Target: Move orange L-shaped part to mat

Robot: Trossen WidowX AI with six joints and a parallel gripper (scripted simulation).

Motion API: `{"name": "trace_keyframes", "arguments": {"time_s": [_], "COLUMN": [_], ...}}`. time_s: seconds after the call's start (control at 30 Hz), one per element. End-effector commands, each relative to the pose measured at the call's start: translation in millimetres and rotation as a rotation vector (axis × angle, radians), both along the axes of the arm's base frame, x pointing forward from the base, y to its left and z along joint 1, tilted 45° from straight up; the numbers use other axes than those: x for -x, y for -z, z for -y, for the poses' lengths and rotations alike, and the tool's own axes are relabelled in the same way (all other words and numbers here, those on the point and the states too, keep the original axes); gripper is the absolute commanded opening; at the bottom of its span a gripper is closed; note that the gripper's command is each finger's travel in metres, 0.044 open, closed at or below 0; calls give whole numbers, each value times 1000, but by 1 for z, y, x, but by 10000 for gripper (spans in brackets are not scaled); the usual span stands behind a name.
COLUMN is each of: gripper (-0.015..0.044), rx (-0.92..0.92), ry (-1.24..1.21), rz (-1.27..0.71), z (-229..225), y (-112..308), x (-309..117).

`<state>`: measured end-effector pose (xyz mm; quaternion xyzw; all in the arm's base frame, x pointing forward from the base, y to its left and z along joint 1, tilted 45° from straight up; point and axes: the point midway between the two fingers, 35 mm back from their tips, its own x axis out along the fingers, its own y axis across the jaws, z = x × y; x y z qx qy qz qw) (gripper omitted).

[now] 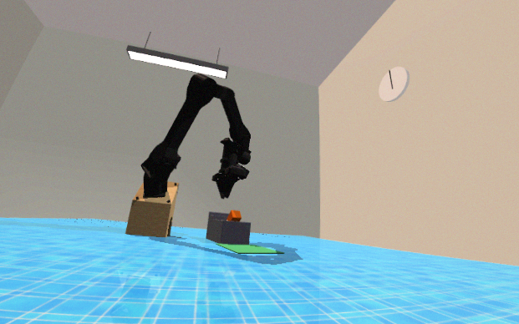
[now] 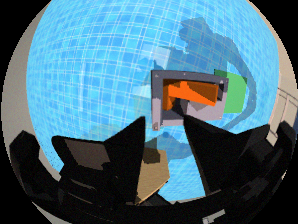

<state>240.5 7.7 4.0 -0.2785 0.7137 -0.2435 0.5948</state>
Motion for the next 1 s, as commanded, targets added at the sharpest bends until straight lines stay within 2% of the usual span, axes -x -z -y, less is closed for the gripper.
{"name": "trace_keyframes", "arguments": {"time_s": [0.0,0.27,0.37,0.4,0.8,0.97], "gripper": [180,180,259,280,280,280], "rx": [0,0,13,22,200,211], "ry": [-1,-1,76,125,1073,1128], "rz": [-1,-1,74,121,1035,1088], "z": [0,0,3,6,53,56], "y": [0,0,-3,-6,-51,-54], "x": [0,0,-2,-3,-20,-20]}}
